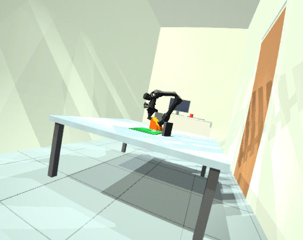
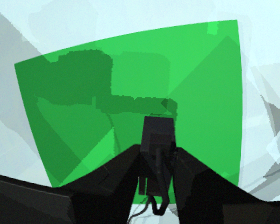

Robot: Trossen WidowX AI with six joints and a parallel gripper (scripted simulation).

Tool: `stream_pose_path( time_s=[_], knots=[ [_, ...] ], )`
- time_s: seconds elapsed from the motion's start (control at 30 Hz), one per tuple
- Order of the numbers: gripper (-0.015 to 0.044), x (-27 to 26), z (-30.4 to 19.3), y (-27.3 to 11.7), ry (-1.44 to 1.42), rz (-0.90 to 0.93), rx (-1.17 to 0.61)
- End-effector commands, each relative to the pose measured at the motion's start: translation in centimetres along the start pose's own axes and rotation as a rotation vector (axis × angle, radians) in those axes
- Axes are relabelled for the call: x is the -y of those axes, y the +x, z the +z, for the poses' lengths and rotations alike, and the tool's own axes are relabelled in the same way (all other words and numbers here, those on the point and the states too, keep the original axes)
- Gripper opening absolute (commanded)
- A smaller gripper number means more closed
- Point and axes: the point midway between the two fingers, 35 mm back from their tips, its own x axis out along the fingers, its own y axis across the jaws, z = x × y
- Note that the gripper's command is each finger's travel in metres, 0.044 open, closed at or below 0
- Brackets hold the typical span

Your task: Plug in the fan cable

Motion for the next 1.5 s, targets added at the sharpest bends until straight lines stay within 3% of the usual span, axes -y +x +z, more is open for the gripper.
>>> stream_pose_path(
  time_s=[0.0, 0.63, 0.87, 1.47],
  knots=[
    [0.0000, 0.0, 0.1, 0.0, -0.116, -0.016, 0.001],
    [0.0000, 0.2, -0.2, -0.1, -0.744, -0.077, -0.033],
    [0.0000, 0.3, -0.2, 0.1, -0.752, -0.091, -0.015],
    [0.0000, 1.6, 0.0, 2.4, -0.779, -0.220, 0.256]
  ],
)
